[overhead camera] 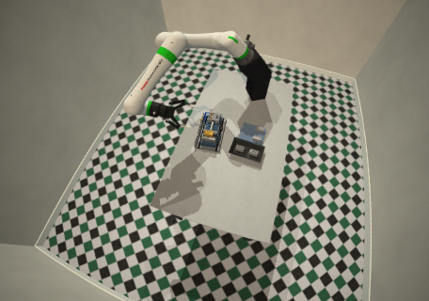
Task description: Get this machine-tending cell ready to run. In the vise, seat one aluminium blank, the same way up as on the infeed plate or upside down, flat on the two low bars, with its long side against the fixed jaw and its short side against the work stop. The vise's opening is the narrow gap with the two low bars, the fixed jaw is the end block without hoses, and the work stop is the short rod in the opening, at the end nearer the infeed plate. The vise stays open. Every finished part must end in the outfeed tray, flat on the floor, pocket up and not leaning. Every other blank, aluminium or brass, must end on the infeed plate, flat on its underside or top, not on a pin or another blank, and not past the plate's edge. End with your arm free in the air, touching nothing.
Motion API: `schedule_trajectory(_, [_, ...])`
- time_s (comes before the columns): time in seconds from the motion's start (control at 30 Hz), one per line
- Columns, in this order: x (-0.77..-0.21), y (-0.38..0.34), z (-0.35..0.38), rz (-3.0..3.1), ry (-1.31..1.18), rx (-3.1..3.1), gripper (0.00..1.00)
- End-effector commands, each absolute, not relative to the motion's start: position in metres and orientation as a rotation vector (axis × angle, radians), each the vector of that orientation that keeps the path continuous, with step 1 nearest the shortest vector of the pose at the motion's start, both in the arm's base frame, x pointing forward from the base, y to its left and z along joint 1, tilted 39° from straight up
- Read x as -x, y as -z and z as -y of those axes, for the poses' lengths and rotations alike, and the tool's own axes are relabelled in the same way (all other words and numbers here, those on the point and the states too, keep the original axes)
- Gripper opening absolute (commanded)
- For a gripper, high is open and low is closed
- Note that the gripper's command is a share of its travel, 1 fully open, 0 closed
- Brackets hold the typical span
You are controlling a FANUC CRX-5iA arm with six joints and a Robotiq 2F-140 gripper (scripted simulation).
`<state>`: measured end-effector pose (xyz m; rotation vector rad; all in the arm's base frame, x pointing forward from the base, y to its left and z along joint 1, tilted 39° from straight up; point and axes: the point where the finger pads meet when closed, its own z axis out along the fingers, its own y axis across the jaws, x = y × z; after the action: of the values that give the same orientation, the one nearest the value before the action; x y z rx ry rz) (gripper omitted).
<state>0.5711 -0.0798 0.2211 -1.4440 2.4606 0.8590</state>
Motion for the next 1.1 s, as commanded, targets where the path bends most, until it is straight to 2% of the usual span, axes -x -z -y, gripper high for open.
schedule_trajectory(0.0, [-0.566, -0.224, 0.069, -2.34, -0.763, 1.639, 1.0])
schedule_trajectory(0.4, [-0.551, -0.231, 0.047, -2.007, -0.581, 2.08, 1.0])
schedule_trajectory(1.07, [-0.522, -0.249, 0.017, -1.102, -0.25, 2.786, 1.0])
